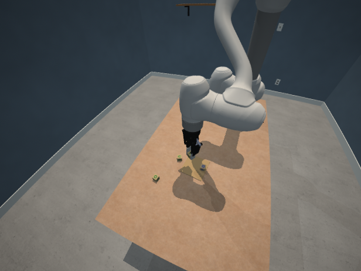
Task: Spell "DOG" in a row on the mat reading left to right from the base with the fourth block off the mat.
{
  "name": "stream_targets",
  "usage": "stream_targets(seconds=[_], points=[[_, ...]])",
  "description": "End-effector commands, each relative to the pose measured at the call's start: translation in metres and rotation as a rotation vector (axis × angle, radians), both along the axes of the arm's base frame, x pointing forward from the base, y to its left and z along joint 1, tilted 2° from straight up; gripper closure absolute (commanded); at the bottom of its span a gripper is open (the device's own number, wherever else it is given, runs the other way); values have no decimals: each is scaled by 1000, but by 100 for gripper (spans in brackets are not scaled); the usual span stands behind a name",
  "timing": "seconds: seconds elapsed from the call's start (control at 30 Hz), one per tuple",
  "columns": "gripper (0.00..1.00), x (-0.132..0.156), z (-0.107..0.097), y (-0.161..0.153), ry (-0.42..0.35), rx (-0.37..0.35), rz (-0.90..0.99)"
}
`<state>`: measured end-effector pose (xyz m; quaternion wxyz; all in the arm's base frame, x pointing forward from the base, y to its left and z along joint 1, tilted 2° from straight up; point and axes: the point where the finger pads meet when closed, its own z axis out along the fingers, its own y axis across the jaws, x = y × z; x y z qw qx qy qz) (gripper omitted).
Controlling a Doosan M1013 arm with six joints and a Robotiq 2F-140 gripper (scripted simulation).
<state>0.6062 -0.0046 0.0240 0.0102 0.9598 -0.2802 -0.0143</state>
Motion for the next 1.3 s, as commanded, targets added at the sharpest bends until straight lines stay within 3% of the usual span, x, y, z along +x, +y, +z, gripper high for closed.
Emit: stream_targets(seconds=[0.0,0.57,1.27], points=[[84,0,0,-4,1,15,138],[84,-1,0,-16,4,30,592],[84,-1,-2,-16,4,31,609]])
